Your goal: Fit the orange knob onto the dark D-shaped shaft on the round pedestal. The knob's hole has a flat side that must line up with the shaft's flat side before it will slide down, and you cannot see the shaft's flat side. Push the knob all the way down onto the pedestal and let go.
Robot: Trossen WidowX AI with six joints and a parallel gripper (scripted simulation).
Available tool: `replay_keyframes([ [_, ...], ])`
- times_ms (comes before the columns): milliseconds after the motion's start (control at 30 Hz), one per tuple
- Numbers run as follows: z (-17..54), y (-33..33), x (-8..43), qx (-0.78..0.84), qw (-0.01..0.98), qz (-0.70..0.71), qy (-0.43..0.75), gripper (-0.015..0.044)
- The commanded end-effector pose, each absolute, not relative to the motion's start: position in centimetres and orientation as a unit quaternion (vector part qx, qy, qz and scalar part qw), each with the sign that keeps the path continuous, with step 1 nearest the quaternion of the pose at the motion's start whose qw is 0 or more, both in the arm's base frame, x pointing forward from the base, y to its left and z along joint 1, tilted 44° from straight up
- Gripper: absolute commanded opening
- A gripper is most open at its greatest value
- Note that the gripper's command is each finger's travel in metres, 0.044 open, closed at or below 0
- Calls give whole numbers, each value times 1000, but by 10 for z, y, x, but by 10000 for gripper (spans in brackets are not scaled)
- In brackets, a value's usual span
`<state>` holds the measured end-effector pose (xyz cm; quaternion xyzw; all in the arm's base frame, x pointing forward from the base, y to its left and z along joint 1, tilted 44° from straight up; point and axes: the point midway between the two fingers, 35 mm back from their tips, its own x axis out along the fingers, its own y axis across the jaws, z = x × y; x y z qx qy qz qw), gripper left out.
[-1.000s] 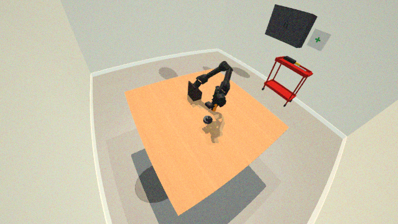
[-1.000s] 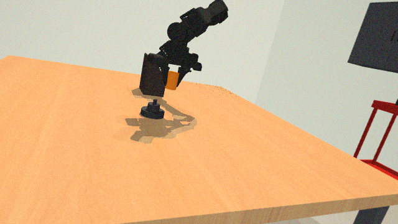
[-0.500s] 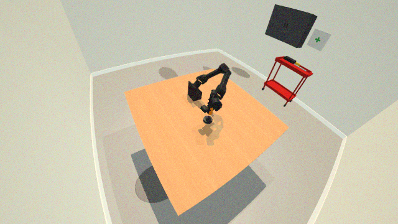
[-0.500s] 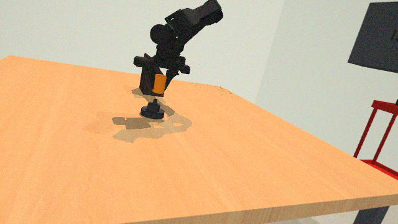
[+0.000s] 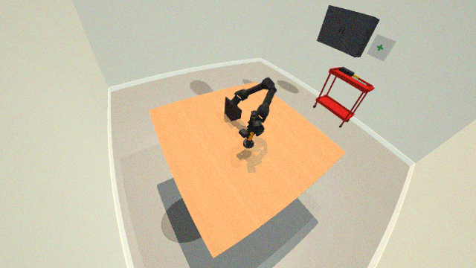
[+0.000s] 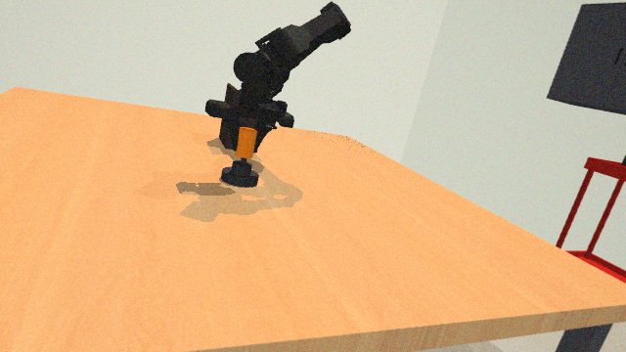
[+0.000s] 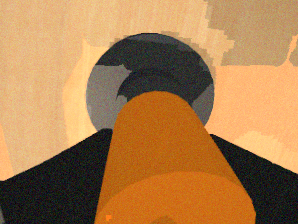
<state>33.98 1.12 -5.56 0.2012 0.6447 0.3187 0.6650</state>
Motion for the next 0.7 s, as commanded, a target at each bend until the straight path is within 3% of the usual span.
replay_keyframes([
  [0, -54, 10, 341, 203, 667, 320, 642, 0],
  [667, -56, 12, 341, 203, 667, 320, 642, 0],
])
